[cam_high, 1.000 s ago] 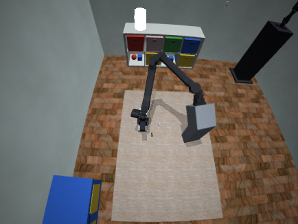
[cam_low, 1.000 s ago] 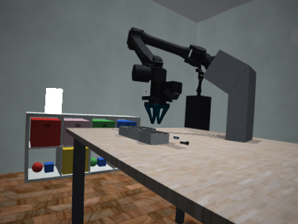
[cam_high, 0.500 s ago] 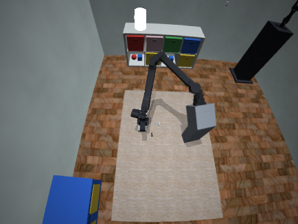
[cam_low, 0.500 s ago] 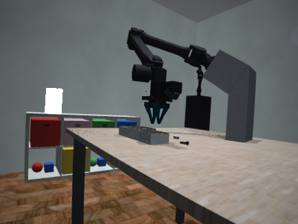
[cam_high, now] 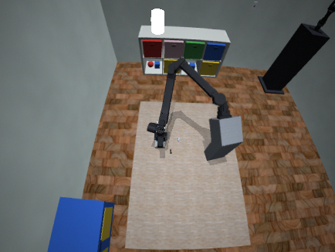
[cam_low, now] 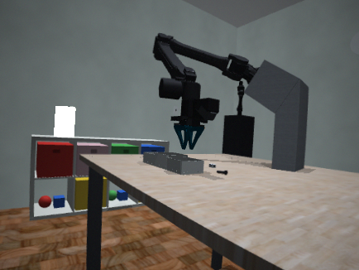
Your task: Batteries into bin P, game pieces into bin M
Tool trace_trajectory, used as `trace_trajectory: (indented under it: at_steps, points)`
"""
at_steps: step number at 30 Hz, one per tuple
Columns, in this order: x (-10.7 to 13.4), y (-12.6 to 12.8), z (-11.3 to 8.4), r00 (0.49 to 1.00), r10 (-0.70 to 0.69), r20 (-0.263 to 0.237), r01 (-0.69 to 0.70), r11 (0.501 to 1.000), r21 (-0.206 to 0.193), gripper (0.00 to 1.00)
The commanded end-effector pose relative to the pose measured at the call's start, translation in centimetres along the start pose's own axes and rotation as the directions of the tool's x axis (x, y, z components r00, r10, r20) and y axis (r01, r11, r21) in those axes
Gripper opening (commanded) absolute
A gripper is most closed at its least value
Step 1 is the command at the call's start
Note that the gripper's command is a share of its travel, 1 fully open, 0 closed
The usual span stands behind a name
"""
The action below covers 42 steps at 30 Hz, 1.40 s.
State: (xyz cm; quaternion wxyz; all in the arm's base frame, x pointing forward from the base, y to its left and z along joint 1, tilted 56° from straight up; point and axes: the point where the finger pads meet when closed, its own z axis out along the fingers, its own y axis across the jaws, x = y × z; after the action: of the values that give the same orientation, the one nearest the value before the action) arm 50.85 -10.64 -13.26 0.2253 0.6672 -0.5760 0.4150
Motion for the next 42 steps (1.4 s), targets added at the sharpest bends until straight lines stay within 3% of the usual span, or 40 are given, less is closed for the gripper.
trace_trajectory:
  at_steps: [1,4,5,6,42]
  points:
    - [-0.1,-0.4,-0.4,1.000,-0.003,0.003,0.003,1.000,0.011,0.30]
    - [0.8,0.2,0.3,1.000,0.006,-0.001,-0.006,1.000,0.000,0.30]
    - [0.0,-0.2,-0.4,1.000,-0.003,0.003,0.003,1.000,0.011,0.30]
    - [-0.1,-0.6,-1.9,1.000,-0.005,0.006,0.005,1.000,0.026,1.00]
    - [0.2,-1.7,-14.9,1.000,0.019,0.008,-0.019,0.999,0.042,1.00]
